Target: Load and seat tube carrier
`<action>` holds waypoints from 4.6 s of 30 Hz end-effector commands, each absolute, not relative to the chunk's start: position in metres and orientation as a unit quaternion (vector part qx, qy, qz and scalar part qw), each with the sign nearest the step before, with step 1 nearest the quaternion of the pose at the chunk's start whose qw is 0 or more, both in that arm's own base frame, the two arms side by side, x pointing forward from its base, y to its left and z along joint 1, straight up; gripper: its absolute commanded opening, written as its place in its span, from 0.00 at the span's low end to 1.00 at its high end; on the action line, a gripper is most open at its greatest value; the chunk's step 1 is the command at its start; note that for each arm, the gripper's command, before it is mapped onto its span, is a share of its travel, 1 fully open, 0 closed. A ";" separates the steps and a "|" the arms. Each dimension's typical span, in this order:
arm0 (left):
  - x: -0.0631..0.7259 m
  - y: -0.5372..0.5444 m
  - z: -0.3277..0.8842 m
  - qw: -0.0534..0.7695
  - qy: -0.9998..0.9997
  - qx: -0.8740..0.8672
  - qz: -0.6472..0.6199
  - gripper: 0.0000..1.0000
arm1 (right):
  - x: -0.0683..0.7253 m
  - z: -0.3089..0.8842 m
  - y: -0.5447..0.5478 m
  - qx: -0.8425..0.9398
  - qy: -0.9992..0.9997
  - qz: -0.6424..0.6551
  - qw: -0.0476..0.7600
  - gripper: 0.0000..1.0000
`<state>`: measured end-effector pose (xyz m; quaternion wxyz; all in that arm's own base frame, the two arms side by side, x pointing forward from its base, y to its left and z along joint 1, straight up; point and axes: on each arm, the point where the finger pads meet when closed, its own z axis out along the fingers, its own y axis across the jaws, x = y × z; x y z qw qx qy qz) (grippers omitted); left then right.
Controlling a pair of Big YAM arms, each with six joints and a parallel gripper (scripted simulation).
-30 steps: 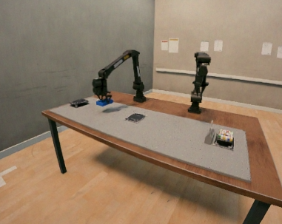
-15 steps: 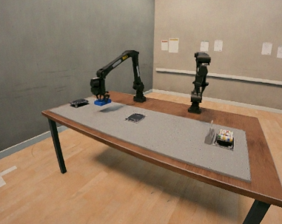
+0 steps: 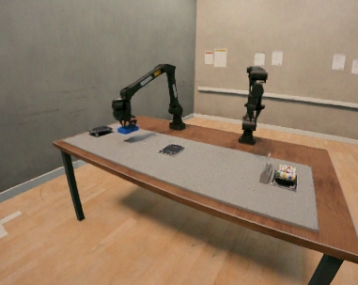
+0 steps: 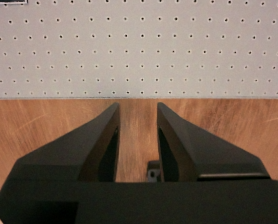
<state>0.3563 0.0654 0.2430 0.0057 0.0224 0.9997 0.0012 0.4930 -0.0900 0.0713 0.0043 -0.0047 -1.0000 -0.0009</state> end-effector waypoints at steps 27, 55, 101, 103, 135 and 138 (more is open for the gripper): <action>0.353 0.060 0.241 0.000 1.000 0.025 0.000 0.24 | 0.519 0.087 -0.146 0.001 -1.000 0.005 -0.016 0.00; 0.353 0.060 0.241 0.000 1.000 0.025 0.000 0.24 | 0.522 0.087 -0.187 0.001 -1.000 0.005 -0.015 0.00; 0.353 0.060 0.241 0.000 1.000 0.025 0.000 0.24 | 0.526 0.087 -0.255 0.001 -1.000 0.007 -0.014 0.00; 0.353 0.060 0.241 0.000 1.000 0.025 0.000 0.24 | 0.527 0.087 -0.259 0.001 -1.000 0.007 -0.014 0.00; 0.353 0.060 0.241 0.000 1.000 0.025 0.000 0.24 | 0.528 0.087 -0.306 0.001 -1.000 0.008 -0.014 0.00; 0.353 0.060 0.241 0.000 1.000 0.025 0.000 0.24 | 0.528 0.087 -0.311 0.001 -1.000 0.008 -0.014 0.00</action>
